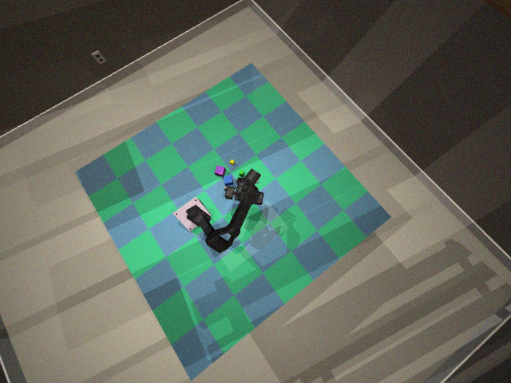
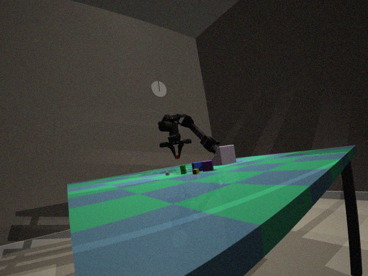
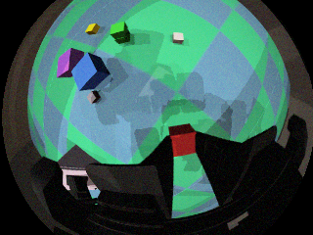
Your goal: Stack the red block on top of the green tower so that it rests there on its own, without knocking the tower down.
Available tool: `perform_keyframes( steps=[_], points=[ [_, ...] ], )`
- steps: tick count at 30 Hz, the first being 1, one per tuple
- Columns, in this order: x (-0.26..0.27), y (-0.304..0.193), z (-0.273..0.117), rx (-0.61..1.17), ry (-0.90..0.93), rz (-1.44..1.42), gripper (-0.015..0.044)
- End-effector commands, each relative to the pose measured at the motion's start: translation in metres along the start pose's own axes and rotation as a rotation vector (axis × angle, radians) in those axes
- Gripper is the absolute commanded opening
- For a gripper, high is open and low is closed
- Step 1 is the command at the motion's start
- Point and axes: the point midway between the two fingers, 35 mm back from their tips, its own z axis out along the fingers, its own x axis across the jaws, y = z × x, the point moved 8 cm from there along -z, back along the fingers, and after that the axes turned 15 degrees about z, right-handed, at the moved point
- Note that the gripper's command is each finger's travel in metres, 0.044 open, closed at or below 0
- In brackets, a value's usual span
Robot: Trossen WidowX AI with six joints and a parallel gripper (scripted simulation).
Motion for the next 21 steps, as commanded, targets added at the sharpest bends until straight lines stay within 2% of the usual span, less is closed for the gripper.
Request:
perform_keyframes(
  steps=[1,6,15,21],
  points=[
    [-0.001,0.001,-0.021,-0.007,0.003,0.010,0.0000],
    [-0.001,0.001,-0.039,-0.007,0.004,0.010,0.0000],
    [0.000,0.001,-0.040,-0.007,0.004,0.010,0.0000],
    [0.008,0.024,-0.043,-0.010,0.006,0.010,0.0000]
  ],
)
